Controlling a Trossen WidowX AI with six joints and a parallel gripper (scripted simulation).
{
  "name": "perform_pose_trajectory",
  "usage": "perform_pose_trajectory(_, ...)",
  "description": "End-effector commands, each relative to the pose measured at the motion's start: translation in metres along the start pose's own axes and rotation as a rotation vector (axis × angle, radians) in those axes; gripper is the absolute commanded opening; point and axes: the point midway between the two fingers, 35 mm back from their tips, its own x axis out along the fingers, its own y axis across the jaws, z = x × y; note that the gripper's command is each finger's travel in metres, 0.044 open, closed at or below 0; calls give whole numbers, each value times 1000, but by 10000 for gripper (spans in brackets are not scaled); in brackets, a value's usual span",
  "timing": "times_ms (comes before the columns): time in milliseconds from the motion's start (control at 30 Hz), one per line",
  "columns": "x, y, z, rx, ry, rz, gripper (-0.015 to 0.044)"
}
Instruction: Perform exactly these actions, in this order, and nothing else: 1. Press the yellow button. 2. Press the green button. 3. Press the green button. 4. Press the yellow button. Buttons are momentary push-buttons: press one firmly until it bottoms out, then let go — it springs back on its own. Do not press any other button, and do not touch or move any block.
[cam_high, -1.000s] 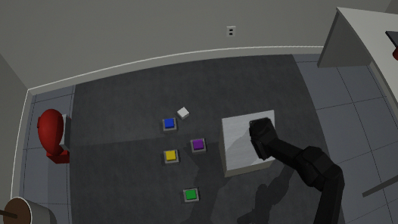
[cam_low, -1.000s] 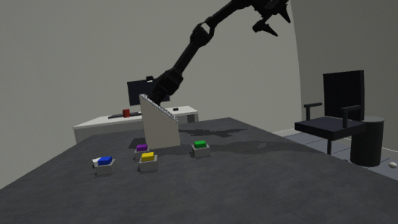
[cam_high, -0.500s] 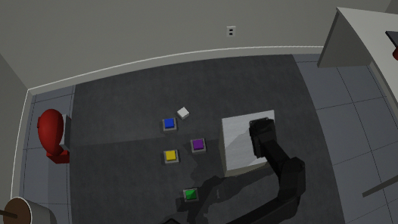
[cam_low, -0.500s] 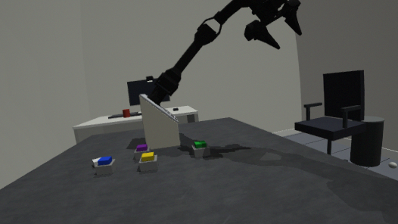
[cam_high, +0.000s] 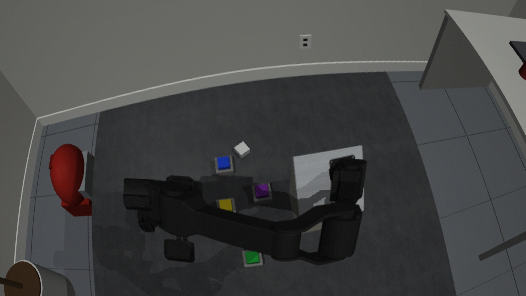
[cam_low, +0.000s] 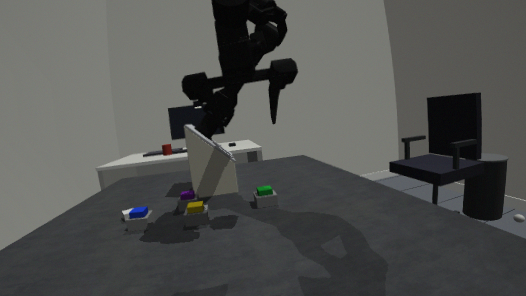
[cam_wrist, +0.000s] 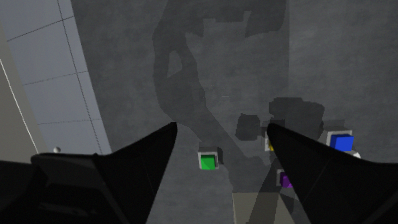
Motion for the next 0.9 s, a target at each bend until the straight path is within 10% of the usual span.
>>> perform_pose_trajectory(0,16,-64,-30,-42,75,-49,400)
perform_pose_trajectory(367,34,-131,-90,-105,202,-58,400)
perform_pose_trajectory(867,94,-135,-103,-105,202,-55,20)
